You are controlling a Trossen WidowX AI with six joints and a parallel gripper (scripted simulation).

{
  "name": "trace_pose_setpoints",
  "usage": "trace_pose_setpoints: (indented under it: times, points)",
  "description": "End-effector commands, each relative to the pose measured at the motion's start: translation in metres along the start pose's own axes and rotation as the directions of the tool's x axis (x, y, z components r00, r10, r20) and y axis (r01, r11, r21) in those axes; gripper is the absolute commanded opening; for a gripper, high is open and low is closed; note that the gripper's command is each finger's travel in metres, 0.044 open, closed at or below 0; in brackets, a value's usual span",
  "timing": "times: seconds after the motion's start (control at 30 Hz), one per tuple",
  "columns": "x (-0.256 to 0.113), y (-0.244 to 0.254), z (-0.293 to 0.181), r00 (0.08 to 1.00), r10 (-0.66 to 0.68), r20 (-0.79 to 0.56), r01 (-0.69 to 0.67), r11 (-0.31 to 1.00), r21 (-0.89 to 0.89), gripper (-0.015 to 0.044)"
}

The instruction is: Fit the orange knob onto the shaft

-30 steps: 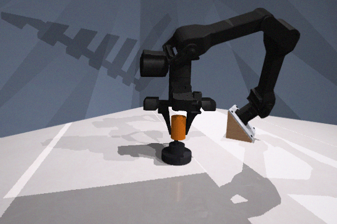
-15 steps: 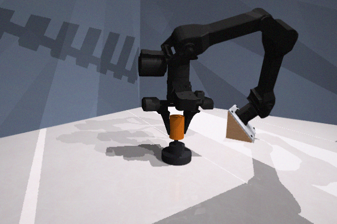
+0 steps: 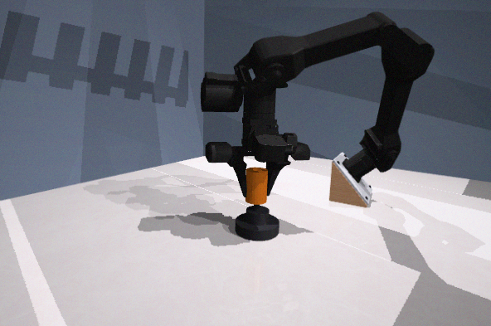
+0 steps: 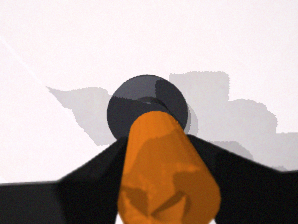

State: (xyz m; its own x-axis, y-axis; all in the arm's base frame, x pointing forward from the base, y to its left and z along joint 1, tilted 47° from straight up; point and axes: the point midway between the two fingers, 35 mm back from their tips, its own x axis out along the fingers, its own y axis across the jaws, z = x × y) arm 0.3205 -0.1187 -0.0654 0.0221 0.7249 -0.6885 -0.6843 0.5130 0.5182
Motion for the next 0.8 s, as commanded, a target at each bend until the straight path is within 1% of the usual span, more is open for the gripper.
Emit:
trace_pose_setpoints:
  times: [0.0,0.2,0.33,0.4,0.77]
  points:
    - [-0.0025,0.0004,0.0004,1.000,-0.002,0.000,0.002,1.000,-0.008,0.0000]
    - [-0.0048,0.0026,0.0009,1.000,-0.002,0.000,0.002,0.999,-0.034,0.0000]
    - [-0.0057,0.0047,0.0014,1.000,-0.002,0.000,0.002,0.984,-0.176,0.0000]
    - [-0.0059,0.0065,0.0014,1.000,-0.002,0.000,0.002,0.976,-0.216,0.0000]
    - [-0.0037,0.0053,0.0007,1.000,-0.002,0.000,0.002,0.976,-0.216,0.0000]
